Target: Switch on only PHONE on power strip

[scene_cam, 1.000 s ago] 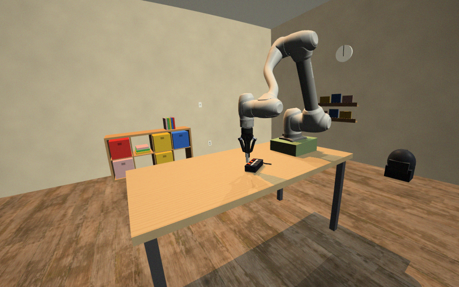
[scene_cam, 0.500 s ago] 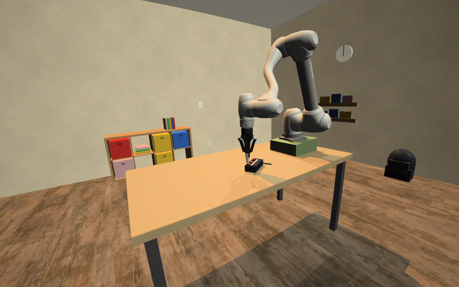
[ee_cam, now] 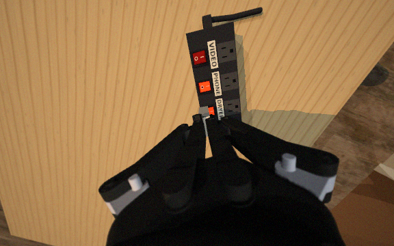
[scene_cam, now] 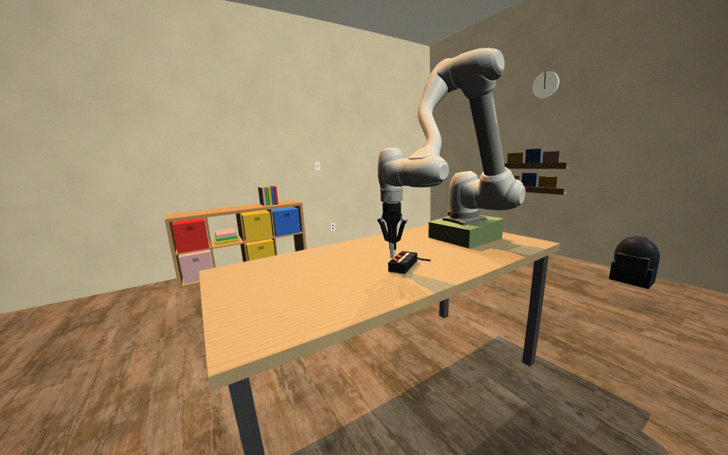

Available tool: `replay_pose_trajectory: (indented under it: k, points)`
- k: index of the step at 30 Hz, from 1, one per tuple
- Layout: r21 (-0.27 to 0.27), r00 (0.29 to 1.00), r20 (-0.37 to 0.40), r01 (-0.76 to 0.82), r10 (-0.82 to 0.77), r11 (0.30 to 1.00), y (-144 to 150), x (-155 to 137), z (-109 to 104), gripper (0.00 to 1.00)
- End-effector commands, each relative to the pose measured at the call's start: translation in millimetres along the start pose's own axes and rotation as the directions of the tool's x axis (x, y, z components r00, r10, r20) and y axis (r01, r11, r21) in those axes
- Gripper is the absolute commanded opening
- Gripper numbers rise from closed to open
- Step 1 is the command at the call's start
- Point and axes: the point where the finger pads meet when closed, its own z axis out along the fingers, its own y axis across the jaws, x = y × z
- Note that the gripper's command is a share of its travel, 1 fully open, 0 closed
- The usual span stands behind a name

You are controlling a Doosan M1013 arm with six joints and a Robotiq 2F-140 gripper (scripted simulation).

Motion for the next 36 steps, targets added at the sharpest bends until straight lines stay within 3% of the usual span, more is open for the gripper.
replay_pose_trajectory:
  k: [1, 36]
  points:
    - [0.000, 1.000, 0.000, 0.000, 0.000, 1.000, 0.0, 0.0, -0.1, 0.00]
    - [0.000, 1.000, 0.000, 0.000, 0.000, 1.000, 0.0, 0.0, 7.0, 0.00]
